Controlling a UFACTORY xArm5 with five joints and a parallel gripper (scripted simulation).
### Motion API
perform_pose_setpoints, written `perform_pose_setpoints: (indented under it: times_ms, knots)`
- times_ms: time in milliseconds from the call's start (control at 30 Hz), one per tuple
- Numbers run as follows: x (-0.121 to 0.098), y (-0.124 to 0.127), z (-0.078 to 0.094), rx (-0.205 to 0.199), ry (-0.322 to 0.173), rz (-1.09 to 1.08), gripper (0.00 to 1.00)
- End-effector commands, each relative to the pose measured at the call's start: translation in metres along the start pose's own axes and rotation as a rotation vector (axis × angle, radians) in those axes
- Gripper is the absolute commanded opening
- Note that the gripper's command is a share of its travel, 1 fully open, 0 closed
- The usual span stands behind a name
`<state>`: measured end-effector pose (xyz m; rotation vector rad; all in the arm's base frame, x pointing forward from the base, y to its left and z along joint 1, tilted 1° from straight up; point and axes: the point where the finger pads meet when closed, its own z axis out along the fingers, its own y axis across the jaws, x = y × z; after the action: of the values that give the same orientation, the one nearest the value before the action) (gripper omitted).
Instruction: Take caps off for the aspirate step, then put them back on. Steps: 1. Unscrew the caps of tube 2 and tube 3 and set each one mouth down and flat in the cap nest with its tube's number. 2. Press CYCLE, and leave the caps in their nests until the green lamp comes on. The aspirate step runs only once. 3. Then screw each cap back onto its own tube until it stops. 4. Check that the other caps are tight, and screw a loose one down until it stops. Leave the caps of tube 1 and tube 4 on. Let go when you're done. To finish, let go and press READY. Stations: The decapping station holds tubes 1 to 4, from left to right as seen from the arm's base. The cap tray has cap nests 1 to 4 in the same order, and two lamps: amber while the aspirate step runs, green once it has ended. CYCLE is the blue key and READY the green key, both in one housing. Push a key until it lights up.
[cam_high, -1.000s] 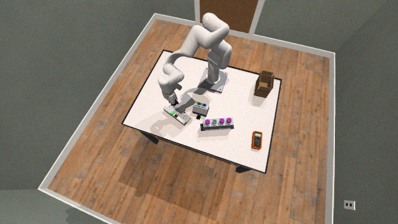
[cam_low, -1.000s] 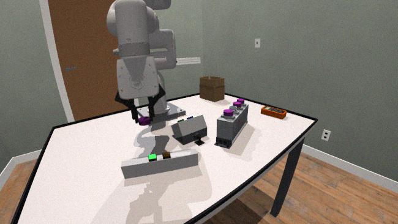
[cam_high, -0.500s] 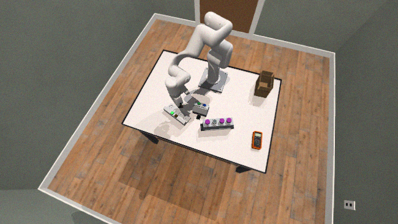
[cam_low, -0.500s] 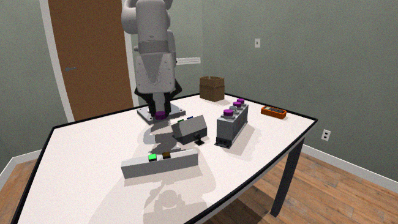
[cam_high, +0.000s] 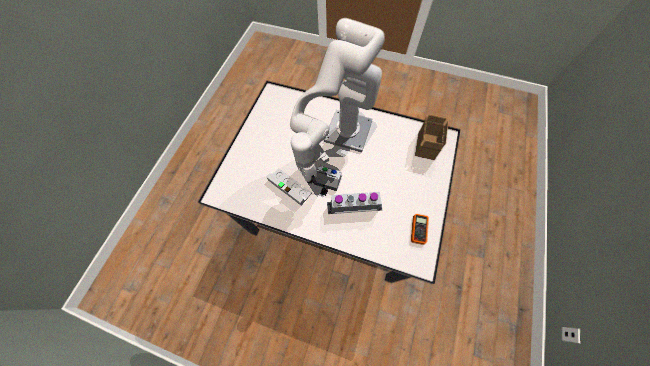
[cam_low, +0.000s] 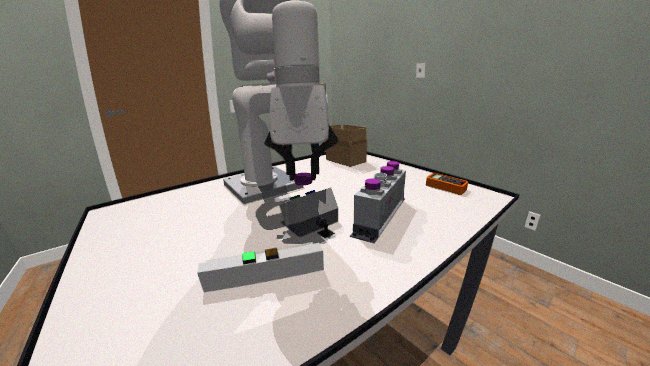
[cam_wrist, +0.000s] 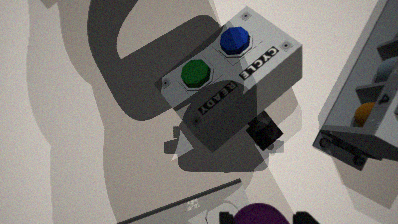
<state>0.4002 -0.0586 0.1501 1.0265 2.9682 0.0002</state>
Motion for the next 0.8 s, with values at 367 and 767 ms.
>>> perform_pose_setpoints:
  times_ms: [367,767]
  knots:
    - [0.051,0.079,-0.001,0.004,-0.009,0.003,0.0]
    - [0.088,0.133,0.0,0.004,-0.008,0.003,0.0]
